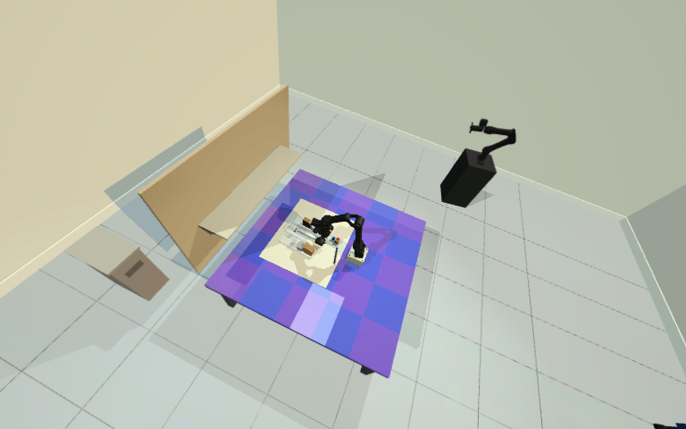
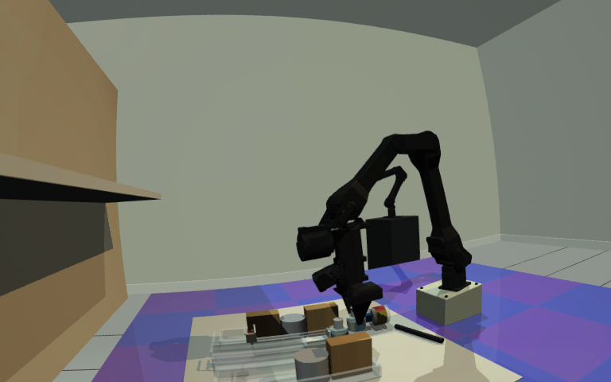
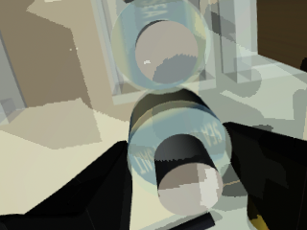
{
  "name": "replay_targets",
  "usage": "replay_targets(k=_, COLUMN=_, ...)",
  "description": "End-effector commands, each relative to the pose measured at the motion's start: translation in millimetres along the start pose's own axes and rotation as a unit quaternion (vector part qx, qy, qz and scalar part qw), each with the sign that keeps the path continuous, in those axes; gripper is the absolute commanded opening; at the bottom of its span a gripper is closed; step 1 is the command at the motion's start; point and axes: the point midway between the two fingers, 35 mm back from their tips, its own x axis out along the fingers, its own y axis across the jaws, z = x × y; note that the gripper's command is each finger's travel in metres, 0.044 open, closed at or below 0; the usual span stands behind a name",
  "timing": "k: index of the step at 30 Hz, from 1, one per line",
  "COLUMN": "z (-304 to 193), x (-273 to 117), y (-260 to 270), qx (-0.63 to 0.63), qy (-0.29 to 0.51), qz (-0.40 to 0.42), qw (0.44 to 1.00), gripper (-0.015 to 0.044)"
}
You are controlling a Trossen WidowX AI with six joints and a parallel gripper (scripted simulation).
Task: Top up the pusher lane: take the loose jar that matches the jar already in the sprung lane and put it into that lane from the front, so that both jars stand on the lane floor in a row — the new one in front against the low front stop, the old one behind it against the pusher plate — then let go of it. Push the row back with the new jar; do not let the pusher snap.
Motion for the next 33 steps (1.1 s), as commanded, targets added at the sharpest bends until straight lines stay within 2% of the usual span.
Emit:
replay_targets(k=1, z=18.4, x=-2.9, y=-0.5, qx=0.000, qy=-0.026, qz=0.000, qw=1.000, gripper=0.0000)
replay_targets(k=33, z=34.1, x=-5.3, y=-0.9, qx=0.000, qy=-0.027, qz=0.000, qw=1.000, gripper=0.0000)
